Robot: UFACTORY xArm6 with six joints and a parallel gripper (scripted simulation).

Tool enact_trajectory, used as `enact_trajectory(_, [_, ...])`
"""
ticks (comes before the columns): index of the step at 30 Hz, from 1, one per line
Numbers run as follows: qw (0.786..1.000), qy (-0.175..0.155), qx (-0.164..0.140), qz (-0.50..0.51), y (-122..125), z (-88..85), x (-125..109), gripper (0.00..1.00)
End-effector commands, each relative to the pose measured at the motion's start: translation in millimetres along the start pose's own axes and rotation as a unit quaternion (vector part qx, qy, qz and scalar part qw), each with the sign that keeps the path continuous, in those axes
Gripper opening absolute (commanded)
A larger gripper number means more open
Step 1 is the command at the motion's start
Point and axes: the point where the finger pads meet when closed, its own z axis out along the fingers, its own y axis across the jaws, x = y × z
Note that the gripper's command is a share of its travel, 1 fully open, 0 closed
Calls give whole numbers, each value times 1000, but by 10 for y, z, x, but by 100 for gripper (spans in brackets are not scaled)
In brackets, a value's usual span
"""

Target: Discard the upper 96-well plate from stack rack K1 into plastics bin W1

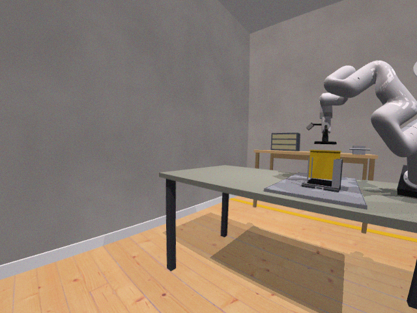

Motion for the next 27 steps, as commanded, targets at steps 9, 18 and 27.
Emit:
enact_trajectory(9, [1000, 1, -2, -1, 1, -19, 6, 0])
enact_trajectory(18, [1000, 1, -2, -1, -1, 131, 6, 0])
enact_trajectory(27, [1000, 1, -2, -1, -1, 166, 7, 0])
